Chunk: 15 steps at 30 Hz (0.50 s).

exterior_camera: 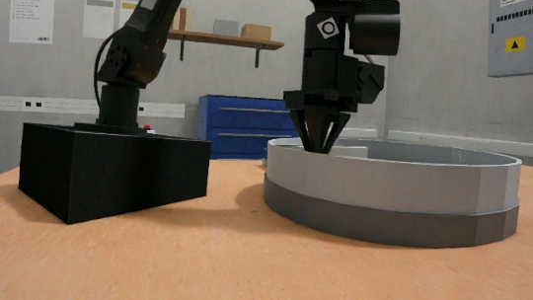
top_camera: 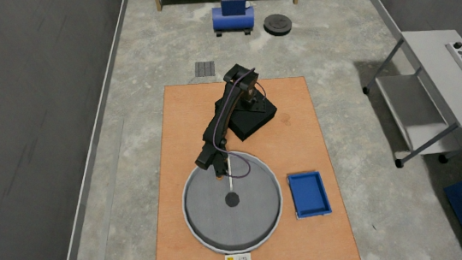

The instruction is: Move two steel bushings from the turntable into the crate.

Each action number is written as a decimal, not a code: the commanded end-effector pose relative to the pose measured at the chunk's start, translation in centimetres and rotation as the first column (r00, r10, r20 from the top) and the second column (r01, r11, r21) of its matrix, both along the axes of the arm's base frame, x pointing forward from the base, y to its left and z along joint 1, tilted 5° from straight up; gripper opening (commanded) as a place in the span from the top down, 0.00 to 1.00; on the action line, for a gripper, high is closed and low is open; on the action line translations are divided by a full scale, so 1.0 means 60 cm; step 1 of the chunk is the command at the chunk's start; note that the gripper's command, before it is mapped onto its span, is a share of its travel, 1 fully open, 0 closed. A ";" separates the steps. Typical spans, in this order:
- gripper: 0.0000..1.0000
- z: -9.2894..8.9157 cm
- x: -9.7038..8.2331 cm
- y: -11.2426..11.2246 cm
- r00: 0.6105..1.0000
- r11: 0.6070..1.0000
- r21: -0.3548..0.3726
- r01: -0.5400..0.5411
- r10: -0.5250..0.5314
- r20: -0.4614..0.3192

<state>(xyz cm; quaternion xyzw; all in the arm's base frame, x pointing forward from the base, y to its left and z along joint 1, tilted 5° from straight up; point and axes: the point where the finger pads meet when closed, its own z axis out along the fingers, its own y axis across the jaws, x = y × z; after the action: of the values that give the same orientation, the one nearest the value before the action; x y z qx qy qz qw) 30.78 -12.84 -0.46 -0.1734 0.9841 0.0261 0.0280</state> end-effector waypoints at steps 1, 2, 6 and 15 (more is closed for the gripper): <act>0.87 0.021 0.010 -0.006 0.999 1.000 -0.010 0.003 -0.003 0.046; 0.87 0.021 0.010 -0.006 0.999 1.000 -0.010 0.003 -0.003 0.046; 0.87 0.023 0.012 -0.007 0.999 1.000 -0.010 0.004 -0.003 0.047; 0.87 0.033 0.017 -0.014 0.998 1.000 -0.015 0.006 -0.005 0.057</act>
<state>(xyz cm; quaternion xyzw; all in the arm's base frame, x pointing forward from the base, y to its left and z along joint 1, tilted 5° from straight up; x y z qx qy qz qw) 30.61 -12.76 -0.47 -0.1742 0.9840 0.0283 0.0249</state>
